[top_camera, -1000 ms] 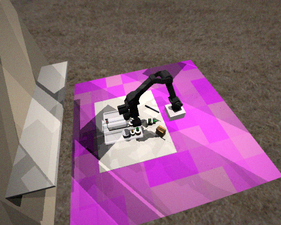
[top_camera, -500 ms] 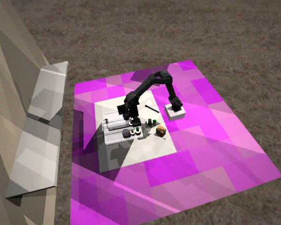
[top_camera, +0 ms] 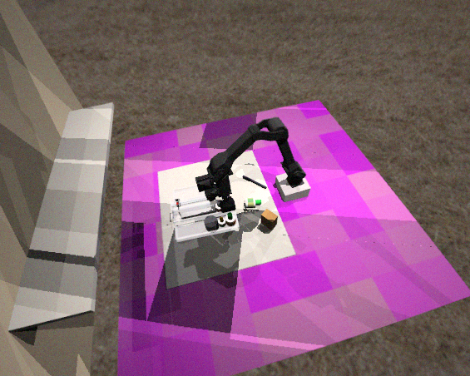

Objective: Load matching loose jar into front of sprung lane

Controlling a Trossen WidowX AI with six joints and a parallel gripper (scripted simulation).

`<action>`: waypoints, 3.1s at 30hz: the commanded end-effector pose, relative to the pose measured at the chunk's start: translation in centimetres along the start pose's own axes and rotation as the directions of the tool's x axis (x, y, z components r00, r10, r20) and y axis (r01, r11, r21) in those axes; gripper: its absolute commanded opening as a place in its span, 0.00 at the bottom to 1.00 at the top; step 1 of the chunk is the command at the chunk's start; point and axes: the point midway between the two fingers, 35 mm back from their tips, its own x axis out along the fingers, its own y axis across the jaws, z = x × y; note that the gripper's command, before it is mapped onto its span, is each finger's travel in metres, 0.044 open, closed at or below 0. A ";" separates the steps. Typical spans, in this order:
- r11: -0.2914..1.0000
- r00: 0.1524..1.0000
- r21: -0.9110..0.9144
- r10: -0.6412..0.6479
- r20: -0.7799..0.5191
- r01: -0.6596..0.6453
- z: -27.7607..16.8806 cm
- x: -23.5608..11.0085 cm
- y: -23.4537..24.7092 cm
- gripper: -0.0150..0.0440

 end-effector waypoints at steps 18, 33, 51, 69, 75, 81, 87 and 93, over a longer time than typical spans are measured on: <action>1.000 0.999 -0.002 0.005 0.032 -0.005 0.9 0.3 0.1 0.25; 1.000 0.999 -0.002 0.005 0.032 -0.005 0.9 0.8 0.1 0.25; 1.000 0.999 -0.002 0.005 0.032 -0.005 0.8 1.4 0.1 0.25; 1.000 0.999 -0.002 0.005 0.032 -0.005 0.7 2.0 0.1 0.25; 1.000 0.999 -0.002 0.005 0.032 -0.005 0.7 2.2 0.1 0.25; 1.000 0.999 -0.002 0.005 0.032 -0.005 0.6 2.3 0.1 0.25; 1.000 0.999 -0.002 0.005 0.032 -0.005 0.5 2.3 0.1 0.25; 1.000 0.999 -0.002 0.005 0.031 -0.005 0.4 2.3 0.1 0.25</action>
